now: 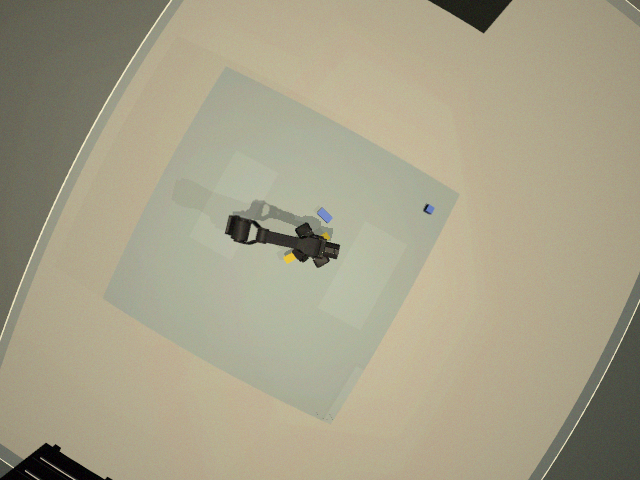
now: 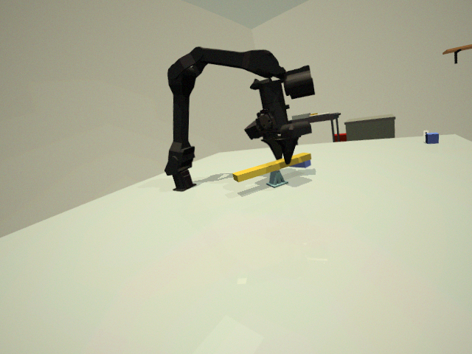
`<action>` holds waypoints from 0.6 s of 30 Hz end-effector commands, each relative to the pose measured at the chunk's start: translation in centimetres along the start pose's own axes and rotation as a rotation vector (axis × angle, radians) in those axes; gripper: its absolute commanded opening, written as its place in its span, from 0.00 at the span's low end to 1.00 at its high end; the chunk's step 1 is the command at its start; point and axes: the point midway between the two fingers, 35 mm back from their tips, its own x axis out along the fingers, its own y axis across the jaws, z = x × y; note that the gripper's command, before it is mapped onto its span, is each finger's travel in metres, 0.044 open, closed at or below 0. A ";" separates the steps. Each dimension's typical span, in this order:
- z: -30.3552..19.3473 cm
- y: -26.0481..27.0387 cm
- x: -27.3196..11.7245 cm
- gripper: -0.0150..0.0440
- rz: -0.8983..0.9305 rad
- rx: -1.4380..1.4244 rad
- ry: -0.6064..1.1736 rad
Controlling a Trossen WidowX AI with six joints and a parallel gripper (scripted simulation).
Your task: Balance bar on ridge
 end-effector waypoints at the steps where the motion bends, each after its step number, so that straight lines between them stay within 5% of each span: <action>1: 0.0 0.0 0.0 0.55 0.000 0.000 0.000; 13: 0.0 0.0 0.0 0.57 0.000 0.000 0.000; 18: 0.0 0.0 0.0 0.79 0.000 0.000 0.000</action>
